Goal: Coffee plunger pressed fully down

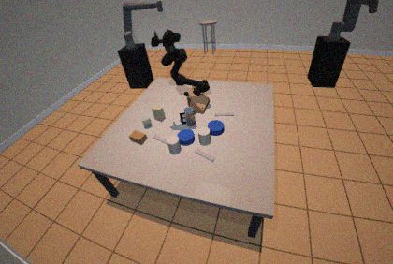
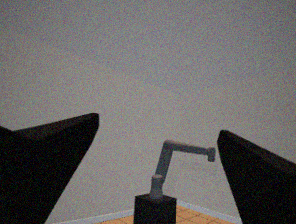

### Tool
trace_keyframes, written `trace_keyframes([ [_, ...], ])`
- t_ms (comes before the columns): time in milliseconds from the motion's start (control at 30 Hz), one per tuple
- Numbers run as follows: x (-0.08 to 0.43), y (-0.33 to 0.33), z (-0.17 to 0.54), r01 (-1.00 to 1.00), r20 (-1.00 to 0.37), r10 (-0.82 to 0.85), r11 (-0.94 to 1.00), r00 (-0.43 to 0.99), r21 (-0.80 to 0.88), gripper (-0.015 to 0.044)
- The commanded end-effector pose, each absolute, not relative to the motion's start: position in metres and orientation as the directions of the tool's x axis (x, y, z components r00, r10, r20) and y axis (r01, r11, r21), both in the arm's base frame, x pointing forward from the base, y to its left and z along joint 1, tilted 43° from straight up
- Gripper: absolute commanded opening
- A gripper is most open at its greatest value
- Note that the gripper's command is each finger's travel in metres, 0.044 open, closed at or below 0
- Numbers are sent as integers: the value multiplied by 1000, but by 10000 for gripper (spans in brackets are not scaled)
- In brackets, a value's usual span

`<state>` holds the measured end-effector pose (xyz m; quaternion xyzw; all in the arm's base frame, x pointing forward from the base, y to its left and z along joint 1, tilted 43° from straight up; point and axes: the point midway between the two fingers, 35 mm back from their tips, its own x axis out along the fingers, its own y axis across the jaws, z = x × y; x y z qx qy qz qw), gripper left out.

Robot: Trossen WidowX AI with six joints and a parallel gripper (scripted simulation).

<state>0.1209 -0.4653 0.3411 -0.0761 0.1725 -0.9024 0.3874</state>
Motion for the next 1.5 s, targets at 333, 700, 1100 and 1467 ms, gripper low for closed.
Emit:
trace_keyframes([
  [333, 77, -454, 391, 674, 65, -708, -693, -703, -257, 440],
  [700, 19, -428, 446, 634, 158, -653, -757, -741, -158, 440],
  [1100, -69, -365, 512, 505, 308, -494, -862, -813, -51, 440],
  [1467, -128, -284, 562, 298, 423, -280, -954, -862, -25, 440],
])
